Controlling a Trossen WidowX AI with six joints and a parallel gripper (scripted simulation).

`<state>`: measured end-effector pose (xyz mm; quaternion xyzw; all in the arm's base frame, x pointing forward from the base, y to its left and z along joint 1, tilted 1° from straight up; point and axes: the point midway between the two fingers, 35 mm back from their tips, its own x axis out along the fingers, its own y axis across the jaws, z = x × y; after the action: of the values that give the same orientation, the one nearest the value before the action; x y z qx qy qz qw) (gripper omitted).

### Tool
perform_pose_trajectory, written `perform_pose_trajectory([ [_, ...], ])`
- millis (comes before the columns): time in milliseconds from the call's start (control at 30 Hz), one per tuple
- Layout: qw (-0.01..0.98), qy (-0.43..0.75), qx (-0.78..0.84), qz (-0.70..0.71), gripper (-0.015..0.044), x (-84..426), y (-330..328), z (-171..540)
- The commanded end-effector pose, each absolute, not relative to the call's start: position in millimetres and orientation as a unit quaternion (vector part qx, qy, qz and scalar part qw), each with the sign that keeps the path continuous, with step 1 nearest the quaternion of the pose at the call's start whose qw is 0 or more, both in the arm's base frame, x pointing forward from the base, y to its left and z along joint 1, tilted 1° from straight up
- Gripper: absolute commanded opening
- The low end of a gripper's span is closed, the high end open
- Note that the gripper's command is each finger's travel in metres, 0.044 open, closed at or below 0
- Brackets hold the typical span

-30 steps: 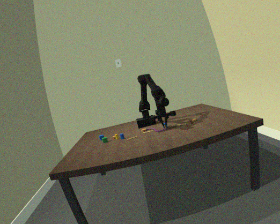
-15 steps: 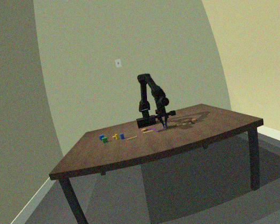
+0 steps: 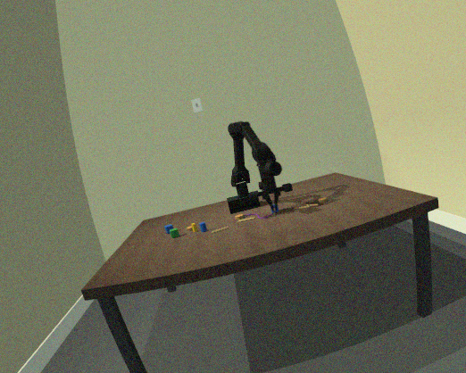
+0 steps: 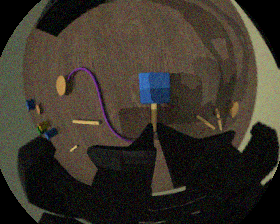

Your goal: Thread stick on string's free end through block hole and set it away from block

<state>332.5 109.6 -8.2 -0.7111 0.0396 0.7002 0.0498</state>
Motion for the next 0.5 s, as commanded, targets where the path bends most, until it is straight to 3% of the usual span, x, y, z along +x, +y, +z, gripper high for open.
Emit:
perform_pose_trajectory([
  [0, 0.051, 0.041, -0.712, 0.699, 0.0000, 326, 110, -8],
  [467, 0.051, 0.041, -0.712, 0.699, 0.0000, 308, 112, -8],
])
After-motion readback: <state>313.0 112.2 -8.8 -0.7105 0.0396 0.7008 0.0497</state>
